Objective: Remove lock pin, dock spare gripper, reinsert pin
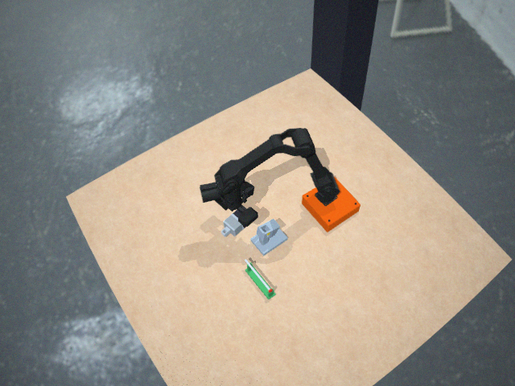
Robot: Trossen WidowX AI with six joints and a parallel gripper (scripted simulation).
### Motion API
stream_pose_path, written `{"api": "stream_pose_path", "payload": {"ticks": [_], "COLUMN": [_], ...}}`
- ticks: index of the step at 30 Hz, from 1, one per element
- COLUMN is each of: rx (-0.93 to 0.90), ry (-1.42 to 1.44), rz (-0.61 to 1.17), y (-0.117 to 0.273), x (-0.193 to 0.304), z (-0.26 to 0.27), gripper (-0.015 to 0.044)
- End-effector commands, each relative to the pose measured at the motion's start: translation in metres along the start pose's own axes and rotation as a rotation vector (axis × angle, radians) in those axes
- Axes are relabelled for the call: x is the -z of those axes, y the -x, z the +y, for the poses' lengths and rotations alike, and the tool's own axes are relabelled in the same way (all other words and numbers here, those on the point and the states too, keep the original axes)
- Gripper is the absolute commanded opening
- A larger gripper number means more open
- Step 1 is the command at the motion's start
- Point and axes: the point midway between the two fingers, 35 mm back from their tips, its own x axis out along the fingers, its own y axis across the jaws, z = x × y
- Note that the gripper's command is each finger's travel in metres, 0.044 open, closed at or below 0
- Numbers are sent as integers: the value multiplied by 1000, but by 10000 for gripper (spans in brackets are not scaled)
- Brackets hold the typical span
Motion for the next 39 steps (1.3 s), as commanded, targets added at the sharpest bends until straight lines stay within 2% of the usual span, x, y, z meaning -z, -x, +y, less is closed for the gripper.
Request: {"api": "stream_pose_path", "payload": {"ticks": [1,14,24,27,30,39], "rx": [3,3,3,-3,-11,-91], "ry": [0,0,0,10,181,1033], "rz": [-5,-5,-6,6,39,164], "y": [-3,-1,57,49,50,54], "x": [-1,-1,0,2,3,3], "z": [0,0,0,1,3,3], "gripper": [440,440,440,440,440,440]}}
